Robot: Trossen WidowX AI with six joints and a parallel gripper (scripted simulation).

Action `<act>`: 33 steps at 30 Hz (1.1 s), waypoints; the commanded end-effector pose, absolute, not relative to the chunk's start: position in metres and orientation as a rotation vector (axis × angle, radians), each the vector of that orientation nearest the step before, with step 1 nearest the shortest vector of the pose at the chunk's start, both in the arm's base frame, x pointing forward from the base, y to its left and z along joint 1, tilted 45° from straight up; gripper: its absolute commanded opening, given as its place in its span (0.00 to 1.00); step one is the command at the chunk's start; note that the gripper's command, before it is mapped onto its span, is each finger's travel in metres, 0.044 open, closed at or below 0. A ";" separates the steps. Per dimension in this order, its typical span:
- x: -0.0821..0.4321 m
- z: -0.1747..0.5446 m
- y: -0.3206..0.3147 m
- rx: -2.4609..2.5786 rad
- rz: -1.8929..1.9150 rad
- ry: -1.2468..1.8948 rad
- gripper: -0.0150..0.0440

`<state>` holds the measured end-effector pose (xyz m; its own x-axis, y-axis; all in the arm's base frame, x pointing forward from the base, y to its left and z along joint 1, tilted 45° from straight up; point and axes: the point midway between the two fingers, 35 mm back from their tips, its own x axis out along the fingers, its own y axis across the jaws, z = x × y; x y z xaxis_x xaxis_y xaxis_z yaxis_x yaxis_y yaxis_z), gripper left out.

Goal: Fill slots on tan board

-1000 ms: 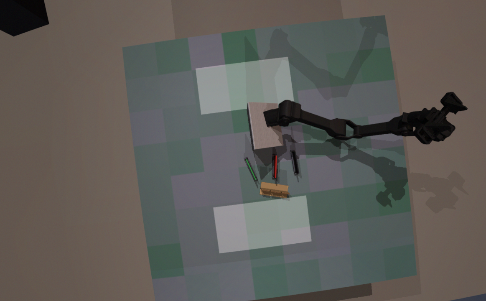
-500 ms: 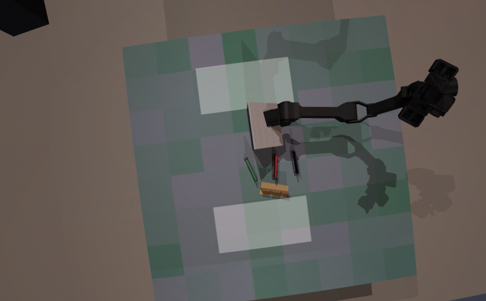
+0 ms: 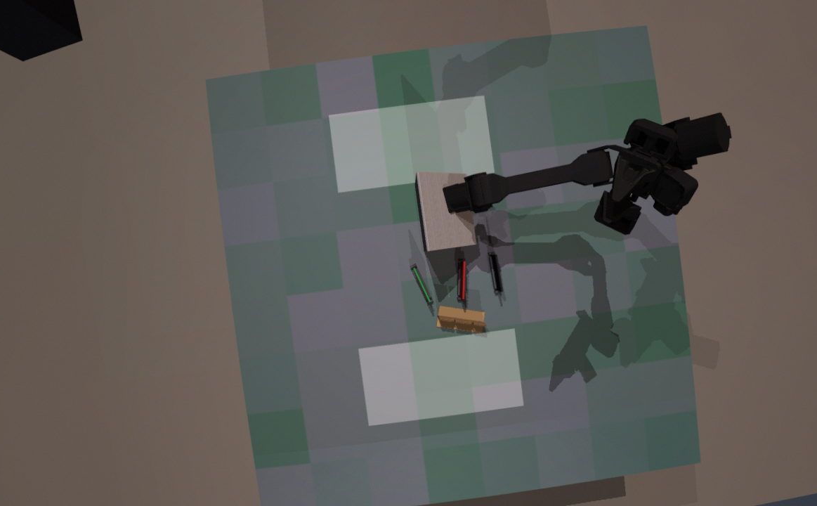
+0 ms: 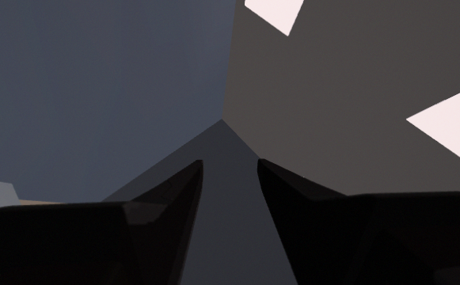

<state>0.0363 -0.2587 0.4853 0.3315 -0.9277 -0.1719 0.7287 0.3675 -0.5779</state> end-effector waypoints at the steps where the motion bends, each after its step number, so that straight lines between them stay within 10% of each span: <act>1: 0.050 0.448 -0.288 -0.348 -1.019 0.582 0.57; 19: 0.164 0.229 -0.331 0.081 -0.384 0.888 0.57; 33: 0.223 0.048 -0.236 0.353 0.320 1.186 0.57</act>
